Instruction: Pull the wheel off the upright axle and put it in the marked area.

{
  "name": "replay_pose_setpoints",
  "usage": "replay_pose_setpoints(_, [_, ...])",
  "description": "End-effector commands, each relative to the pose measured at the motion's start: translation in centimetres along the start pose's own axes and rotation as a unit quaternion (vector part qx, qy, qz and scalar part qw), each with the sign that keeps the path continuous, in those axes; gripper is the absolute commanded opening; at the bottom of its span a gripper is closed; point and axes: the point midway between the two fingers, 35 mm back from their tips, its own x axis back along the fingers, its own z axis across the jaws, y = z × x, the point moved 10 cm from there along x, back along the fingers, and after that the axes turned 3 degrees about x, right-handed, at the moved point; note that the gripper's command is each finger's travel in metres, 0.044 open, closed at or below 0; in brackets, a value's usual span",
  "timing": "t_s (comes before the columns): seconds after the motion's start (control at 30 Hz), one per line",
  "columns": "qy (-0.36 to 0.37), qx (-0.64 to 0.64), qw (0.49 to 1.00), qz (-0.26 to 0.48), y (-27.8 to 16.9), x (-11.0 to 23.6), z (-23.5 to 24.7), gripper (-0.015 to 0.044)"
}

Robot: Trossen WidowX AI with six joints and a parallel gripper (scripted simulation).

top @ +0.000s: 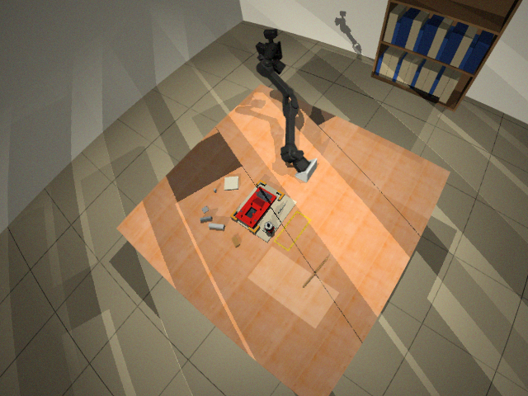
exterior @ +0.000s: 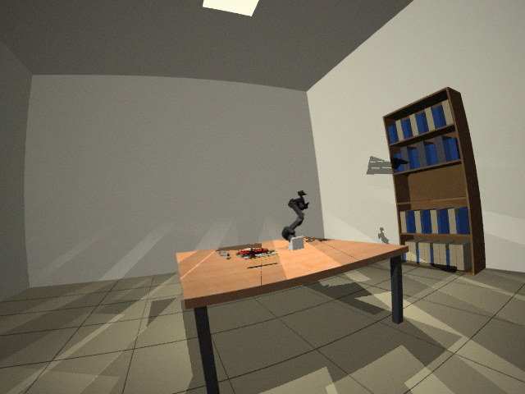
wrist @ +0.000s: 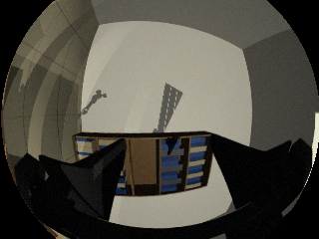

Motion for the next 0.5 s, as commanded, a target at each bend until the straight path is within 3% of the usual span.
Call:
replay_pose_setpoints(0.0, [-0.001,0.001,1.000,-0.002,0.1,0.1,-0.1,0.0374])
replay_pose_setpoints(0.1, [-0.017,0.018,0.999,-0.023,1.3,1.1,-1.1,0.0300])
replay_pose_setpoints(0.47, [-0.131,0.076,0.982,-0.114,6.0,5.9,-6.1,0.0300])
